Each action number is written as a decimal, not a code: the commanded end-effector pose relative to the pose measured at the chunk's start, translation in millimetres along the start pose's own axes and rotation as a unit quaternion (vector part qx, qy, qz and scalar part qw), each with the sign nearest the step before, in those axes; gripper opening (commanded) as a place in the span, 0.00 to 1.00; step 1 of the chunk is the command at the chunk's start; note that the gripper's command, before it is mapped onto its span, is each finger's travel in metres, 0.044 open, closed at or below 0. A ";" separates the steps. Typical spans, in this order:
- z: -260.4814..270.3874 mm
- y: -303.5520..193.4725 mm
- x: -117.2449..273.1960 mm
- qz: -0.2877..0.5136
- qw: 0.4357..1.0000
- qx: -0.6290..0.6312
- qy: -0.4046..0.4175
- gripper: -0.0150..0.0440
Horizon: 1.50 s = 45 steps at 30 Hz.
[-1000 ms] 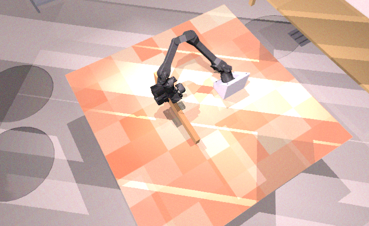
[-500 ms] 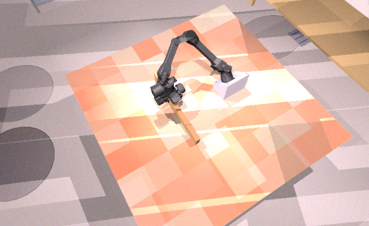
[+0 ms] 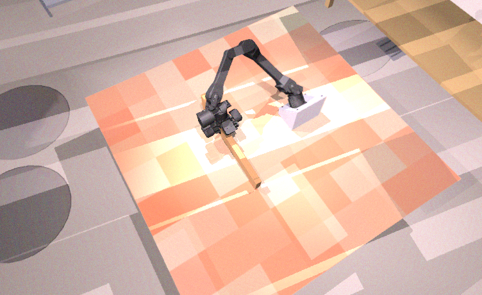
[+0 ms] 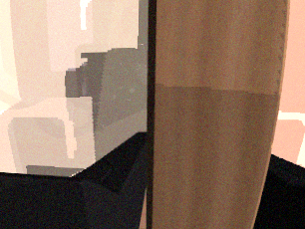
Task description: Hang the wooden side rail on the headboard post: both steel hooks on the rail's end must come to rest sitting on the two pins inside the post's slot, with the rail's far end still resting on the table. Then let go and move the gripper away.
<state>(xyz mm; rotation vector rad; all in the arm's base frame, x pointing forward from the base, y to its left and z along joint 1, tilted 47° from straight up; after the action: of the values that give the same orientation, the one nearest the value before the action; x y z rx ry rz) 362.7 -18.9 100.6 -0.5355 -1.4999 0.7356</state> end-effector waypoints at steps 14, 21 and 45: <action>-0.8 -0.3 -1.7 0.002 1.000 -0.001 -0.003 0.25; -0.8 -0.3 -2.9 0.002 1.000 -0.001 -0.003 0.25; 0.0 0.1 -5.3 0.000 1.000 0.001 -0.001 0.43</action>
<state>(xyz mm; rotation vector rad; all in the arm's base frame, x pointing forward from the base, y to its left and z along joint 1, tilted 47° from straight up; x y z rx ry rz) 363.1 -22.6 96.8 -0.5323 -1.5013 0.7375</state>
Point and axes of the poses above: the point midway between the two fingers, 35 mm back from their tips, its own x axis back along the fingers, its own z axis across the jaws, y = z × x, the point moved 7 cm from there along x, back along the fingers, and after that the axes turned 4 degrees about x, right-handed, at the moved point
